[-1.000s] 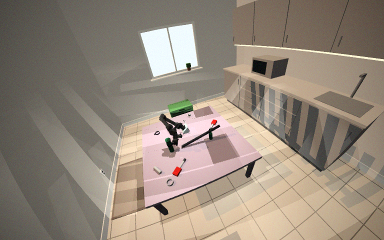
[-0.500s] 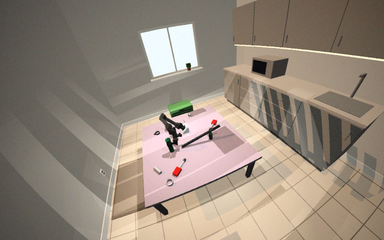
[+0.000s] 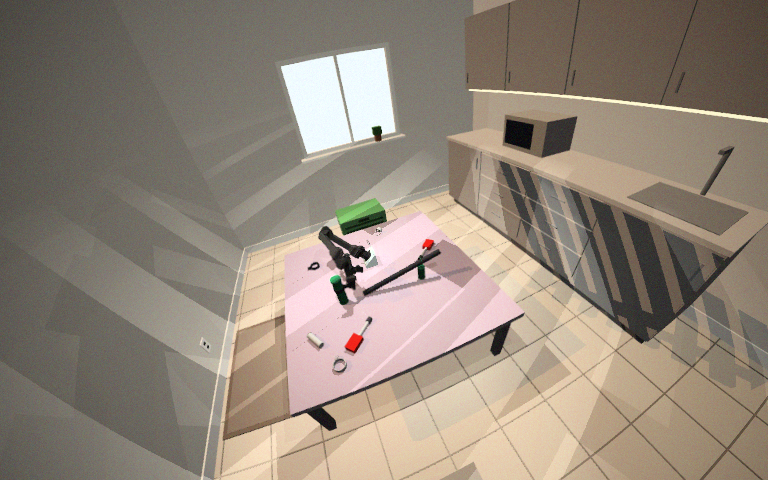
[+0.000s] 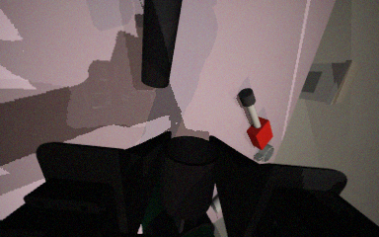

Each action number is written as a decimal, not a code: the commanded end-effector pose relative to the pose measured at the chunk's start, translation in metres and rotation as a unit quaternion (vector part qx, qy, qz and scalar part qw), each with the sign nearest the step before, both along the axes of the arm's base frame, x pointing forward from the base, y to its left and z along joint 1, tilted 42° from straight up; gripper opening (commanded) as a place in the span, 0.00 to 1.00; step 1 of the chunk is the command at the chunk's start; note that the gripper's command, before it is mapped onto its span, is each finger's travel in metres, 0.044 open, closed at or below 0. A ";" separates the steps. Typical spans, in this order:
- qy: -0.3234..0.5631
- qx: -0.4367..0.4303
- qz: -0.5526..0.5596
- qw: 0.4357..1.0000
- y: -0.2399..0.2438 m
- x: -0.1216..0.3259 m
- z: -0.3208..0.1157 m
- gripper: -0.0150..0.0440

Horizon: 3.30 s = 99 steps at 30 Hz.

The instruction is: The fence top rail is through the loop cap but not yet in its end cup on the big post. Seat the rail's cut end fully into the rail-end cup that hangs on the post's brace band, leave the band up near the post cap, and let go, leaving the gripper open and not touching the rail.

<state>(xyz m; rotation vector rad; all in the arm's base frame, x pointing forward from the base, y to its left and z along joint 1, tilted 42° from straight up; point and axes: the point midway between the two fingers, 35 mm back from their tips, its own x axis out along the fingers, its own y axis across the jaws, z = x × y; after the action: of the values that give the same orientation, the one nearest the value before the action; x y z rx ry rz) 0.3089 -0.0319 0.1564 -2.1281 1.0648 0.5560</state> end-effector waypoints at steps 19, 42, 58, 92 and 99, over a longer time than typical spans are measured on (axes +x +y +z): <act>-0.005 0.000 -0.006 1.000 0.000 0.001 0.000 0.25; -0.002 0.006 -0.006 1.000 0.037 -0.001 0.001 1.00; -0.120 0.168 -0.156 0.966 0.106 -0.007 -0.003 1.00; -0.357 0.410 -0.451 0.708 0.203 -0.037 -0.011 1.00; -0.432 0.433 -0.591 0.526 0.191 -0.029 -0.033 1.00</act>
<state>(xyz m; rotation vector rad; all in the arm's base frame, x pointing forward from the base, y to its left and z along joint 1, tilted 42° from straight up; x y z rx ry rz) 0.2765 0.1651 0.1369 -0.4680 0.9607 -0.4181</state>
